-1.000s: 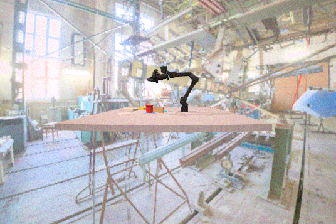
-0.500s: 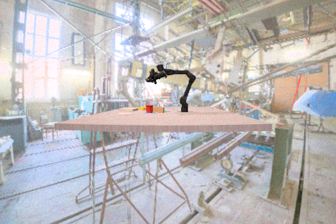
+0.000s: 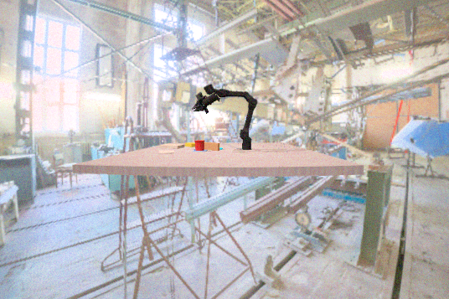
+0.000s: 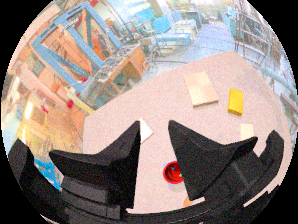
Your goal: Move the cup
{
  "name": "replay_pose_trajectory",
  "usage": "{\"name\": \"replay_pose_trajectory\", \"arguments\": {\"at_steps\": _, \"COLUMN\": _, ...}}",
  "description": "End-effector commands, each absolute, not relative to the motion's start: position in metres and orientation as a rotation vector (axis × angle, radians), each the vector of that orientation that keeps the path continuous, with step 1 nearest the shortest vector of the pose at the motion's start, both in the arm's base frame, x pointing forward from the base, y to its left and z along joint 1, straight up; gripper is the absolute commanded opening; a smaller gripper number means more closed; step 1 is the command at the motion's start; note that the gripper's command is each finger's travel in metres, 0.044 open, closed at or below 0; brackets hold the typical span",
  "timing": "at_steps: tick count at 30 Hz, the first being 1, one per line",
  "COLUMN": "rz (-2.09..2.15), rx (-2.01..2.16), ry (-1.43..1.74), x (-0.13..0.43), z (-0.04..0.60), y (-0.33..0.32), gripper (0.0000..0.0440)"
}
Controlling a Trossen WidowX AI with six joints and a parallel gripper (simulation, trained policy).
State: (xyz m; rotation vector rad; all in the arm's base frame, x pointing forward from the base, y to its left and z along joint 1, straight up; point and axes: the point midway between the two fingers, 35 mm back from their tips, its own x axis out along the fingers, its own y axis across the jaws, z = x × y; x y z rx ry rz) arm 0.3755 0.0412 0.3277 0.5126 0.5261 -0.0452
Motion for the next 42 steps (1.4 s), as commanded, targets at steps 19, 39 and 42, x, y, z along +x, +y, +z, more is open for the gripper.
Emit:
{"name": "replay_pose_trajectory", "arguments": {"at_steps": 19, "rz": -0.188, "rx": 0.709, "ry": 0.817, "x": 0.383, "z": 0.296, "y": 0.061, "gripper": 0.0125}}
{"name": "replay_pose_trajectory", "arguments": {"at_steps": 39, "rz": -0.392, "rx": 0.756, "ry": 1.077, "x": 0.375, "z": 0.254, "y": 0.067, "gripper": 0.0120}}
{"name": "replay_pose_trajectory", "arguments": {"at_steps": 42, "rz": -0.422, "rx": 0.747, "ry": 1.117, "x": 0.373, "z": 0.246, "y": 0.066, "gripper": 0.0123}}
